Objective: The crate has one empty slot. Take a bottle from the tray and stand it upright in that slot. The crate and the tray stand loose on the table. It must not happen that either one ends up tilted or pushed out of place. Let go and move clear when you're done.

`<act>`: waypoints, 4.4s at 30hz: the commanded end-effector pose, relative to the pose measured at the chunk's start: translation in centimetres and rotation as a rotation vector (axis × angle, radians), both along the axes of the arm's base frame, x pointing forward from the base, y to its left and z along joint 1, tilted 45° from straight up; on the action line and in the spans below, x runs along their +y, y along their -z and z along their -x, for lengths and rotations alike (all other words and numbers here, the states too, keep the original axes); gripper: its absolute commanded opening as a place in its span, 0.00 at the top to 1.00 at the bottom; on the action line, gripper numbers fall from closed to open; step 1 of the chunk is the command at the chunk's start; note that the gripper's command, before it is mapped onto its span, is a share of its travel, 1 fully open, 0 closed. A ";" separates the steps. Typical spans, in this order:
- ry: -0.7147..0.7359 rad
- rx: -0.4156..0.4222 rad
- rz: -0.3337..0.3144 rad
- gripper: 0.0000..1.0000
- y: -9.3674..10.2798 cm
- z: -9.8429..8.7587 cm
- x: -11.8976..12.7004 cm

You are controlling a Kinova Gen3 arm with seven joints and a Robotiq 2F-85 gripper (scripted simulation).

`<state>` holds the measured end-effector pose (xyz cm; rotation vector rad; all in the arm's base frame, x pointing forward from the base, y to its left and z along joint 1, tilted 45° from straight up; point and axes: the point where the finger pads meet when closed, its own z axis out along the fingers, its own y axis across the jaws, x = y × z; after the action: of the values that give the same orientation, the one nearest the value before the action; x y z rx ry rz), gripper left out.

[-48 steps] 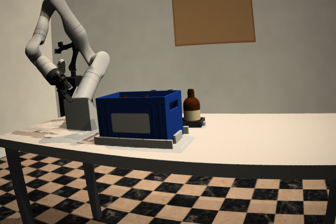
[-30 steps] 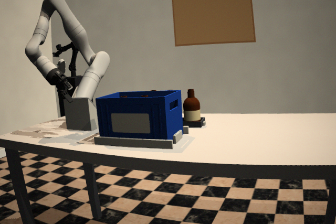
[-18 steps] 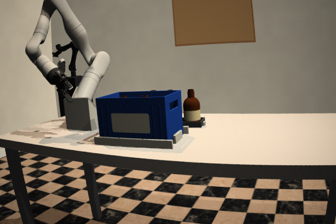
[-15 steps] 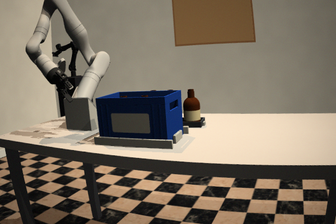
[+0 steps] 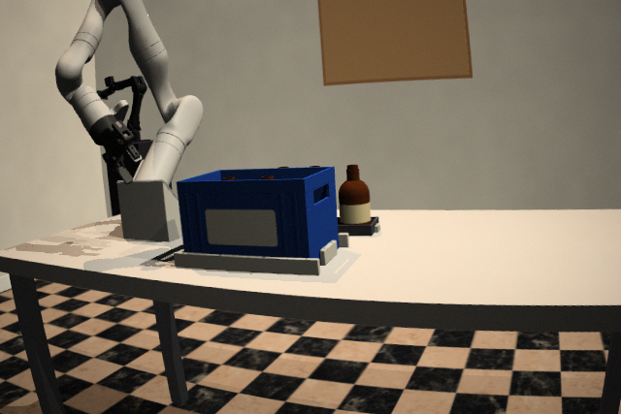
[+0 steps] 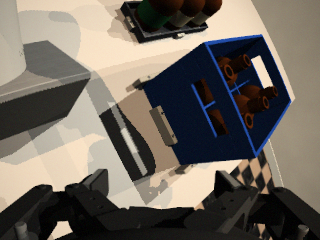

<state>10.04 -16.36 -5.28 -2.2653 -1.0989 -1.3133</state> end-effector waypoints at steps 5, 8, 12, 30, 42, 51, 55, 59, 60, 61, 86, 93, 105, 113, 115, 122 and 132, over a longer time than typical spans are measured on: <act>-0.154 0.009 0.067 0.00 -0.7 -1.3 -1.1; -0.254 0.011 0.106 0.00 -1.1 -2.2 -1.6; -0.405 0.013 0.166 0.00 -1.9 -3.8 -2.2; -0.661 0.008 0.274 0.00 -3.5 -7.1 -3.1; -0.707 0.006 0.294 0.00 -3.9 -7.8 -3.1; -0.753 0.003 0.314 0.00 -4.2 -8.5 -3.2; -0.799 0.000 0.336 0.00 -4.6 -9.2 -3.2; -0.799 0.000 0.336 0.00 -4.6 -9.2 -3.2; -0.799 0.000 0.336 0.00 -4.6 -9.2 -3.2; -0.847 -0.003 0.357 0.00 -5.0 -10.0 -3.2; -0.942 -0.011 0.403 0.00 -5.9 -11.7 -3.2; -0.990 -0.016 0.427 0.00 -6.4 -12.6 -3.1; -1.039 -0.021 0.451 0.00 -6.8 -13.5 -2.9; -1.087 -0.027 0.476 0.00 -7.4 -14.5 -2.7; -1.087 -0.027 0.476 0.00 -7.4 -14.5 -2.7; -1.135 -0.034 0.501 0.00 -7.9 -15.5 -2.5; -1.184 -0.041 0.527 0.00 -8.5 -16.5 -2.2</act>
<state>26.42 -18.55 3.12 -1.2679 -2.4240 -0.5787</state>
